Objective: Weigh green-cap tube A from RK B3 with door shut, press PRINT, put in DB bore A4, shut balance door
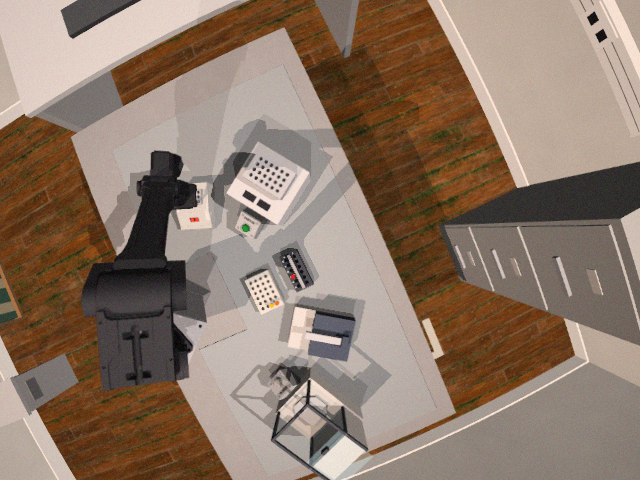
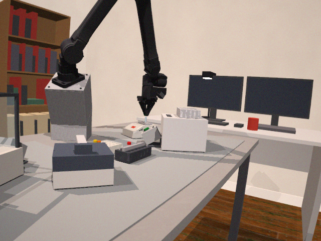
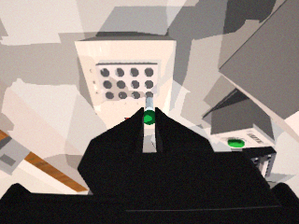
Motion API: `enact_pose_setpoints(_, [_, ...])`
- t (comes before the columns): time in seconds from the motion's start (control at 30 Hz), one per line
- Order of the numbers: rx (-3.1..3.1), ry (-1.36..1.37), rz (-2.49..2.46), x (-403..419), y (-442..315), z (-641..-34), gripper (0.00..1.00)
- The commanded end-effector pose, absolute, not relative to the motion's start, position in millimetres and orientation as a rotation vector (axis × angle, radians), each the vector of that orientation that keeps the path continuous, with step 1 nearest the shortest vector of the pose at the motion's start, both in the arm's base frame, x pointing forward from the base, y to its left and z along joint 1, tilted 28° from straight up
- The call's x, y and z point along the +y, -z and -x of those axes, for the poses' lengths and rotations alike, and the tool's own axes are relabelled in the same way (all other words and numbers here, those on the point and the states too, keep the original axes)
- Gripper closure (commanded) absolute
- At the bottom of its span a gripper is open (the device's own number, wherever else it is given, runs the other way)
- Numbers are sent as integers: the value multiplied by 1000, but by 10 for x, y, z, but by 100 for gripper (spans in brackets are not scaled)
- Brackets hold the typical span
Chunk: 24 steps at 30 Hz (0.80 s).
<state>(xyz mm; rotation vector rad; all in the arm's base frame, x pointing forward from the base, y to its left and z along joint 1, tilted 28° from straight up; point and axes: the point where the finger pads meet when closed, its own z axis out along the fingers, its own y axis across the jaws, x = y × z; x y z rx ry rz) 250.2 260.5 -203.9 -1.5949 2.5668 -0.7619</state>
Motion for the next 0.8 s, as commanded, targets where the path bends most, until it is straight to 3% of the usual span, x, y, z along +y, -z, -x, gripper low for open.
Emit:
enact_pose_setpoints(0.0, [2556, 749, 1587, 2700, 2032, -2535, 91])
enact_pose_setpoints(0.77, [2556, 749, 1587, 2701, 2033, -2535, 91])
